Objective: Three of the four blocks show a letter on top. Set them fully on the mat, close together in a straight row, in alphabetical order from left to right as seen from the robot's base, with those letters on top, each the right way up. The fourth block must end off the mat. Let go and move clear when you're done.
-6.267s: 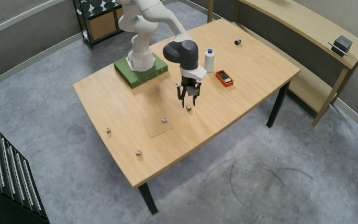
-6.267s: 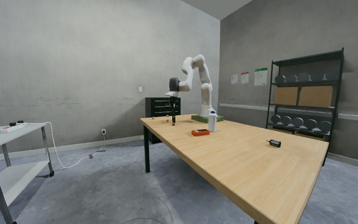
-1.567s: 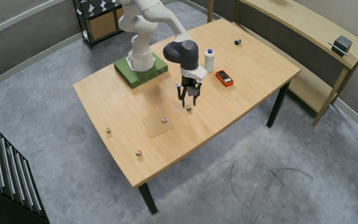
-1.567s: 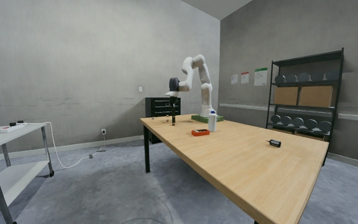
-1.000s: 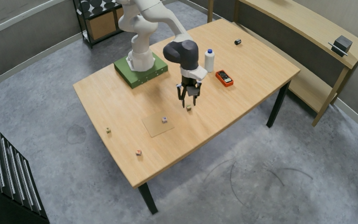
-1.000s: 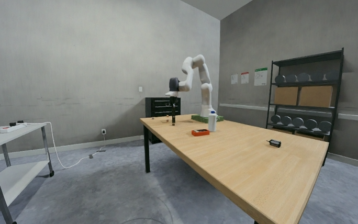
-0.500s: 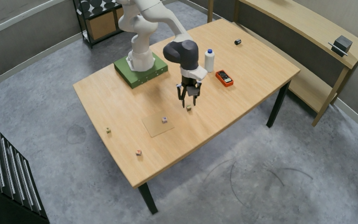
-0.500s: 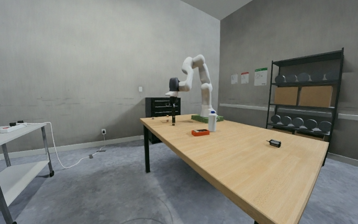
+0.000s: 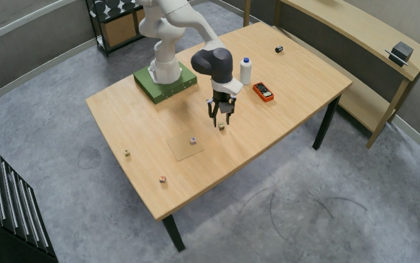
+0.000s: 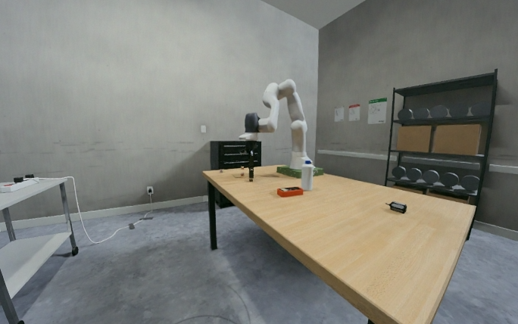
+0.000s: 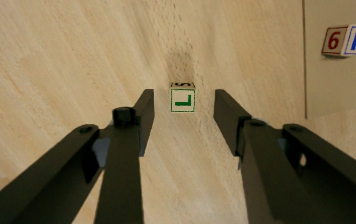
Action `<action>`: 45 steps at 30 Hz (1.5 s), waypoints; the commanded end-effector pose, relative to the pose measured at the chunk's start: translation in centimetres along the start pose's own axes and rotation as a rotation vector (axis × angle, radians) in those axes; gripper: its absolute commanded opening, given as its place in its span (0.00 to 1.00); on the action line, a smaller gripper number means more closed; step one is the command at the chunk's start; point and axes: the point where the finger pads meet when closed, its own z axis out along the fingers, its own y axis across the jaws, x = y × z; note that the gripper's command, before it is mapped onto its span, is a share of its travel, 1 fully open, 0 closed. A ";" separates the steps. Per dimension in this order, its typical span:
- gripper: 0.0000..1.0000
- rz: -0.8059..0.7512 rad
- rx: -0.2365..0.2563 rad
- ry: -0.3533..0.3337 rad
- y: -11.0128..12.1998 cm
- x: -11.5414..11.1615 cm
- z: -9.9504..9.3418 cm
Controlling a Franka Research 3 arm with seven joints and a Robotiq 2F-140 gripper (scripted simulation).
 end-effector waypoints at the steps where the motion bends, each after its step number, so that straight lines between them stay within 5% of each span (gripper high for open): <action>1: 0.43 0.008 0.001 0.004 -0.1 0.1 0.5; 17: 0.43 0.008 0.001 0.004 -0.1 0.1 2.7; 45: 0.43 0.008 0.001 0.004 -0.1 0.1 2.8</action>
